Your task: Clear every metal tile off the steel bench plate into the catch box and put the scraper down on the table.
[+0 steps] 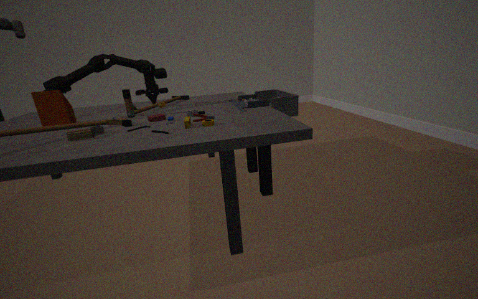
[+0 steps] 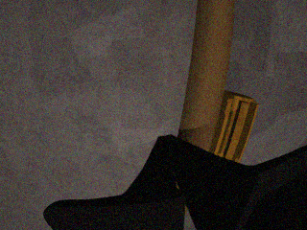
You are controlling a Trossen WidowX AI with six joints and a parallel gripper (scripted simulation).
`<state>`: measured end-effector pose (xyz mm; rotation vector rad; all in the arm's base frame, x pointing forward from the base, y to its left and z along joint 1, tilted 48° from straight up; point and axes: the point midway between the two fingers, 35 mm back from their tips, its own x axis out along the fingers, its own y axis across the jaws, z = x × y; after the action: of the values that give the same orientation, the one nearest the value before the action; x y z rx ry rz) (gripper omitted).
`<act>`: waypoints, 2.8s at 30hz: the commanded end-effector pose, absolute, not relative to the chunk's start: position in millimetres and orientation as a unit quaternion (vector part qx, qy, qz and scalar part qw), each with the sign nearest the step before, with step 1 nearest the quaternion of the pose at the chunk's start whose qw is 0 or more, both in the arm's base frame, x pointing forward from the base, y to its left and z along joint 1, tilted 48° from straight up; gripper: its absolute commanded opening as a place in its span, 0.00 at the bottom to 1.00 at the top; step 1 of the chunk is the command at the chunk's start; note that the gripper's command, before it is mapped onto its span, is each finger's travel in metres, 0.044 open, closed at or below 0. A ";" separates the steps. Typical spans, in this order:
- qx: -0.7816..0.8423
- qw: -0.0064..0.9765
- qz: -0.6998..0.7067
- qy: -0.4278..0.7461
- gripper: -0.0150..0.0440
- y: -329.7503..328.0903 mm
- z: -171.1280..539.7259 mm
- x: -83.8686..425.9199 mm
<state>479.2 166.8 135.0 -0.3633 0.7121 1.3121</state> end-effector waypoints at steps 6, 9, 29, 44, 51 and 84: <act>-0.164 0.716 0.595 0.326 0.25 164.9 124.6 486.8; -0.164 0.716 0.595 0.326 0.25 163.8 123.5 489.1; -0.185 0.720 0.596 0.302 0.25 119.4 170.6 486.3; -0.070 0.758 0.536 0.366 0.25 97.8 196.3 473.0; 0.003 0.771 0.496 0.399 0.25 86.5 209.8 463.4; 0.177 0.773 0.395 0.464 0.25 82.4 217.3 444.9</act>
<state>444.4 76.8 222.3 0.3848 0.9980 0.8570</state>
